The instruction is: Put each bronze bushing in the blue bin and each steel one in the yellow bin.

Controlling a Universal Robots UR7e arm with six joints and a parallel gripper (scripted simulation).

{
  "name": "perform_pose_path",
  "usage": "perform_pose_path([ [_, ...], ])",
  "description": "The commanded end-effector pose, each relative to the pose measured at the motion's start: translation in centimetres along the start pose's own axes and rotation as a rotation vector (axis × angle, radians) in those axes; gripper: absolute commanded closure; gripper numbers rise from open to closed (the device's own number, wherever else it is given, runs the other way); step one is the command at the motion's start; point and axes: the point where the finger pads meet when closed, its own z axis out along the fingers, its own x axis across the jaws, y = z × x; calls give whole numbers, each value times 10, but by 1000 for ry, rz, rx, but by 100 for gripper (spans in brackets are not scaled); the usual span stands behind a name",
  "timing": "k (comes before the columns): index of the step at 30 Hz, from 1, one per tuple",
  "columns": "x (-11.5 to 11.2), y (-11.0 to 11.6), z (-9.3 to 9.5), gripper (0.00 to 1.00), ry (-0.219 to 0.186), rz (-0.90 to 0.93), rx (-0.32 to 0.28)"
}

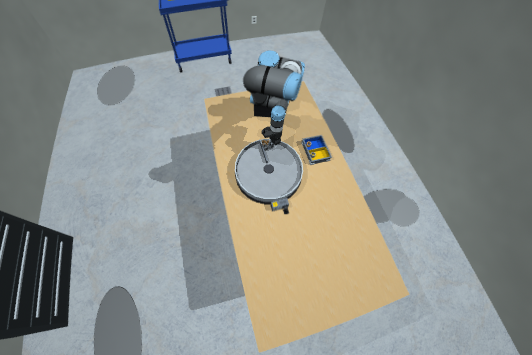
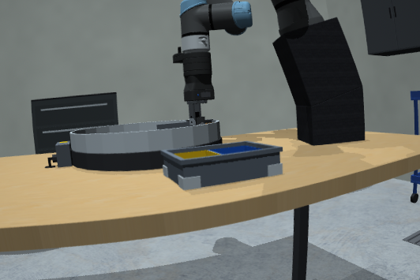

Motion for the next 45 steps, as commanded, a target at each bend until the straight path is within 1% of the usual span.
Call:
perform_pose_path([
  [1,0,0,-2,100,-1,0,1],
  [28,0,0,-10,100,-1,0,1],
  [39,0,0,-10,100,-1,0,1],
  [44,0,0,-38,100,-1,0,1],
  [45,0,0,-38,100,-1,0,1],
])
